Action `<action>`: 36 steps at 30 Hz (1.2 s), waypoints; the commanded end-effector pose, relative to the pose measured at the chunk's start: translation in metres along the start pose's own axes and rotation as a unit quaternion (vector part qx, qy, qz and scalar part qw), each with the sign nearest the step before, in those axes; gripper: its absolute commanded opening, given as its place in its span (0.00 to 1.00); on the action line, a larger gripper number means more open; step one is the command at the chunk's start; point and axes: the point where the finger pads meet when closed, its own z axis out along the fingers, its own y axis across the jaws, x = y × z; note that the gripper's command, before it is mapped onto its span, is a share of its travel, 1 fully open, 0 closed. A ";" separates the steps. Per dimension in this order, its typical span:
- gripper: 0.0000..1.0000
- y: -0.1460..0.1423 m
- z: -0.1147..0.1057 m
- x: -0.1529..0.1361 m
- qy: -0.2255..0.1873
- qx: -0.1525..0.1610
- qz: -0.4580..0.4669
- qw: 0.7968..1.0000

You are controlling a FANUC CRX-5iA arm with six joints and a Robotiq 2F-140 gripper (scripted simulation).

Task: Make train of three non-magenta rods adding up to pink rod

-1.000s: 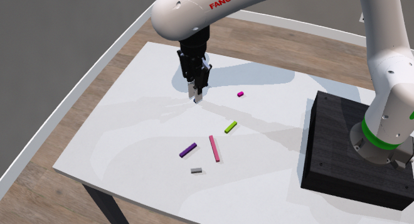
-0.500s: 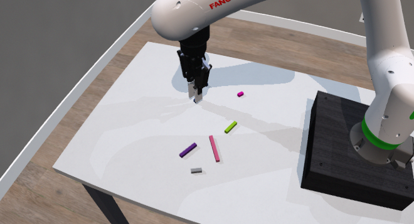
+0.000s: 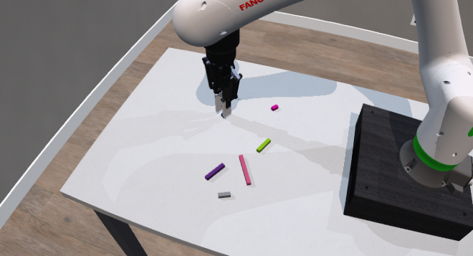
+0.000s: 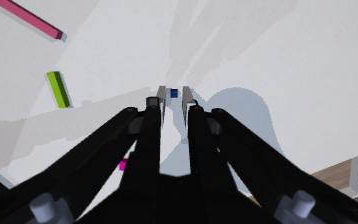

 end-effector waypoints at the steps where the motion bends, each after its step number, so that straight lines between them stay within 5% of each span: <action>1: 0.15 0.000 0.001 0.000 0.000 0.000 0.000 1.000; 36: 0.15 0.000 0.016 0.000 0.000 0.000 0.000 1.000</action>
